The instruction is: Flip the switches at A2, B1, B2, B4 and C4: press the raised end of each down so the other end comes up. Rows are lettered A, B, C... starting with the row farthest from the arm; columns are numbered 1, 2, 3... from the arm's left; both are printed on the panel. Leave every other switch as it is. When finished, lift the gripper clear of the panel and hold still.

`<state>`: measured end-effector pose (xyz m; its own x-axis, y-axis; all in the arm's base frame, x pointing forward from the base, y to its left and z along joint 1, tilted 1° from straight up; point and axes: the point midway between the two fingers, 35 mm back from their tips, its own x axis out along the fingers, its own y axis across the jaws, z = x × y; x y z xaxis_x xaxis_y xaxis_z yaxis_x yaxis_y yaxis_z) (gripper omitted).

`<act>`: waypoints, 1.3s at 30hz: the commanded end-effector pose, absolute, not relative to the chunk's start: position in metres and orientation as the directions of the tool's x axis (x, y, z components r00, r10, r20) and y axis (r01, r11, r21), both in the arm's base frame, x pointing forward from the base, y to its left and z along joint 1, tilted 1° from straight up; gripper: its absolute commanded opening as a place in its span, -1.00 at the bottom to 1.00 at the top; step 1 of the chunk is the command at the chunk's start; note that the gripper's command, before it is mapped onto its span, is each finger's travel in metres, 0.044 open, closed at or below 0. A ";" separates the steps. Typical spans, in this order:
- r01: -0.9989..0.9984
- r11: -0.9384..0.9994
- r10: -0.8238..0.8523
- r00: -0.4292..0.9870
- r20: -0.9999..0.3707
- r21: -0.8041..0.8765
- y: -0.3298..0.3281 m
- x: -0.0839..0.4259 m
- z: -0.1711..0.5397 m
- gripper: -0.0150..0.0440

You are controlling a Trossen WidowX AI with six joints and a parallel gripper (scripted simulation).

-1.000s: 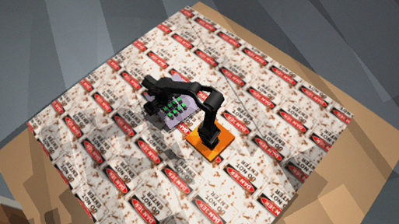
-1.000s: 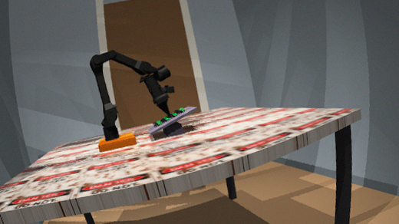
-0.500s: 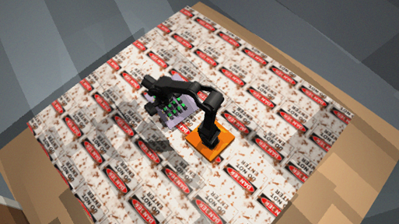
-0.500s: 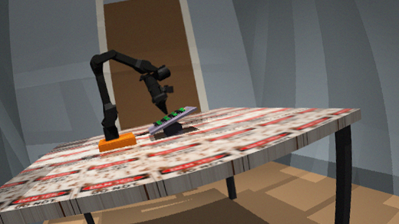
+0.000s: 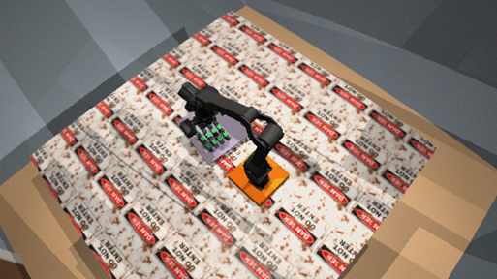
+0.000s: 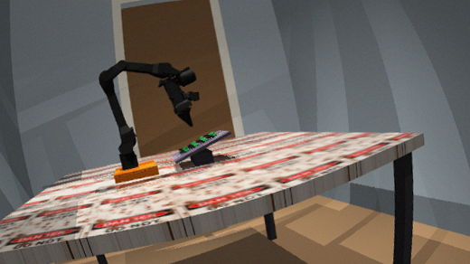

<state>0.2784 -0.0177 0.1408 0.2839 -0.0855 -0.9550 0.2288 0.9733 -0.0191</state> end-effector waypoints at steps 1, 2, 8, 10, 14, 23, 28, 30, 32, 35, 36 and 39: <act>0.215 0.977 -0.080 0.298 -0.951 -0.014 -0.019 0.281 0.126 -0.49; 0.215 0.977 -0.081 0.305 -0.949 -0.014 -0.019 0.283 0.116 -0.49; 0.215 0.977 -0.082 0.310 -0.947 -0.015 -0.020 0.284 0.109 -0.49; 0.215 0.977 -0.082 0.310 -0.947 -0.015 -0.020 0.286 0.104 -0.49; 0.215 0.977 -0.082 0.310 -0.947 -0.015 -0.021 0.287 0.100 -0.49; 0.215 0.977 -0.082 0.310 -0.947 -0.015 -0.021 0.290 0.092 -0.49; 0.215 0.977 -0.082 0.310 -0.947 -0.015 -0.022 0.291 0.086 -0.49; 0.215 0.977 -0.082 0.310 -0.947 -0.015 -0.022 0.291 0.086 -0.49; 0.215 0.977 -0.082 0.310 -0.947 -0.015 -0.022 0.291 0.086 -0.49; 0.215 0.977 -0.082 0.310 -0.947 -0.015 -0.022 0.291 0.086 -0.49; 0.215 0.977 -0.082 0.310 -0.947 -0.015 -0.022 0.291 0.086 -0.49; 0.215 0.977 -0.082 0.310 -0.947 -0.015 -0.022 0.291 0.086 -0.49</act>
